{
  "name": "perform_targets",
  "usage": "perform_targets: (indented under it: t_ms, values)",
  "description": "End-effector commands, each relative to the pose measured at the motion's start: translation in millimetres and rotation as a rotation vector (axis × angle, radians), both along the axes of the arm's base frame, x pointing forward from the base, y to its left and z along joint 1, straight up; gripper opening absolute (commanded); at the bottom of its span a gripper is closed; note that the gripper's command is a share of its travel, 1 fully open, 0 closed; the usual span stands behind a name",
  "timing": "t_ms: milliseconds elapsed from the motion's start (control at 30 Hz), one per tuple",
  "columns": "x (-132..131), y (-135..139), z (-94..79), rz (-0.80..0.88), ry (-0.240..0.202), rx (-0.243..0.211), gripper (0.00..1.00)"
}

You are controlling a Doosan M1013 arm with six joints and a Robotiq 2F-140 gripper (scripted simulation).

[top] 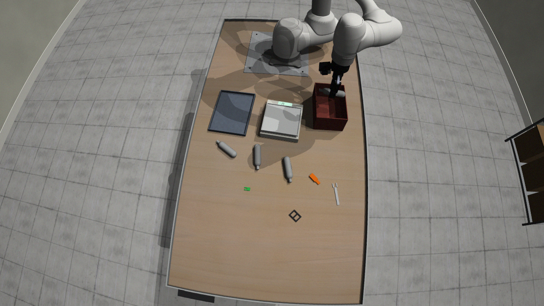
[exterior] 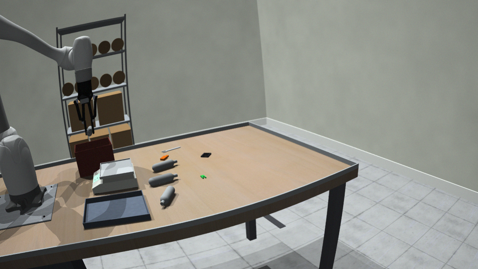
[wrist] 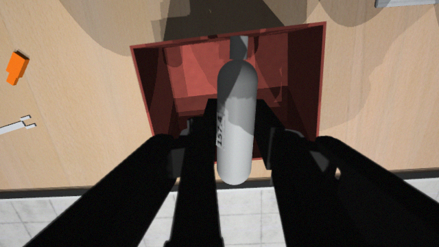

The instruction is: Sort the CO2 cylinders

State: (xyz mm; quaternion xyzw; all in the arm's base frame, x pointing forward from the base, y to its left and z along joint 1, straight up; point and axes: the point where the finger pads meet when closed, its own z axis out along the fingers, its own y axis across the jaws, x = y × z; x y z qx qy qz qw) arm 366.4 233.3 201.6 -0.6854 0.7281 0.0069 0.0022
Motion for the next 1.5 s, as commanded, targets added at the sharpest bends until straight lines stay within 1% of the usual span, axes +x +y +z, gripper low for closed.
perform_targets:
  t_ms: [0,300,800,867,1067,1467]
  values:
    - [0.6,7.4,0.1,-0.002,-0.004,-0.008,0.10]
    - [0.6,7.5,-5.1,-0.002,-0.004,-0.008,0.10]
    - [0.6,7.6,-28.0,-0.002,-0.004,-0.008,0.10]
    - [0.6,7.6,-28.0,-0.002,-0.004,-0.008,0.10]
    - [0.6,7.6,-35.2,-0.002,-0.004,-0.008,0.10]
    - [0.6,7.6,-39.1,-0.002,-0.004,-0.008,0.10]
